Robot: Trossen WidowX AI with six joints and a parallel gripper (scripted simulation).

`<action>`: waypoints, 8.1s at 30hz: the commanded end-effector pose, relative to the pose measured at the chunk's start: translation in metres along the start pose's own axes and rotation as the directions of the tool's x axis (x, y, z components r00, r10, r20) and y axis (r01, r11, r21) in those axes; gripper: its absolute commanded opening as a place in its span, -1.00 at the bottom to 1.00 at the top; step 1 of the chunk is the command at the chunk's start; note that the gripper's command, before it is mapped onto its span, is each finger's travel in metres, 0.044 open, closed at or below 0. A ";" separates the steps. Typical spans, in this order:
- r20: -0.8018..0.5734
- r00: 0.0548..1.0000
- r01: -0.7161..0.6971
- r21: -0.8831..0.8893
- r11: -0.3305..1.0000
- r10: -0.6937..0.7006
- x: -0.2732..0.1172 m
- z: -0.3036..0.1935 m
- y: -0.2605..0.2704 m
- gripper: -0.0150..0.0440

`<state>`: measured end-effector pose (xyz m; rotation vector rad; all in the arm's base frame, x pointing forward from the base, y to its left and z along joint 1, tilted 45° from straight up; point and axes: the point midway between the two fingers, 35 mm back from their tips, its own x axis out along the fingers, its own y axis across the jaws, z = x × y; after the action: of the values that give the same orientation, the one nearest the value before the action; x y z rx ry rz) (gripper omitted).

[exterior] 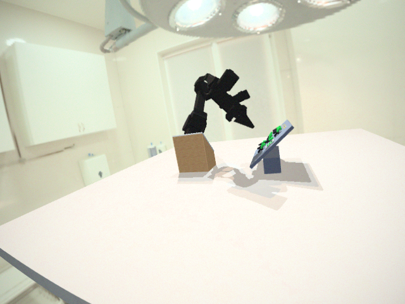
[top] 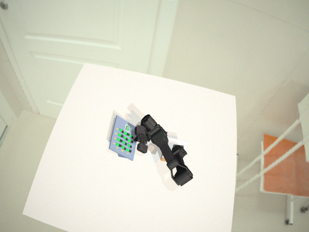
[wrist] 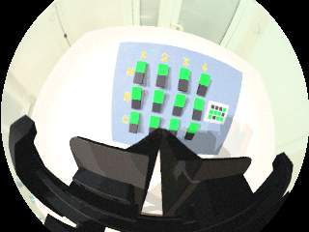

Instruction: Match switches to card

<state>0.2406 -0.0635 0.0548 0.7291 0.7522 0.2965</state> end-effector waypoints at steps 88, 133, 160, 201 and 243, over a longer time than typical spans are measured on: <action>0.022 1.000 -0.008 0.016 1.000 0.007 0.064 -0.036 0.042 -0.49; -0.012 1.000 -0.002 0.013 1.000 0.002 0.007 -0.016 0.008 -0.49; -0.030 1.000 -0.006 0.013 1.000 0.007 0.060 -0.016 0.009 -0.49; -0.030 1.000 -0.006 0.013 1.000 0.007 0.062 -0.016 0.009 -0.49; -0.007 1.000 -0.001 0.013 1.000 0.001 0.001 -0.019 0.002 -0.49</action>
<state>0.2295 -0.0482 0.0473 0.7442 0.7660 0.2926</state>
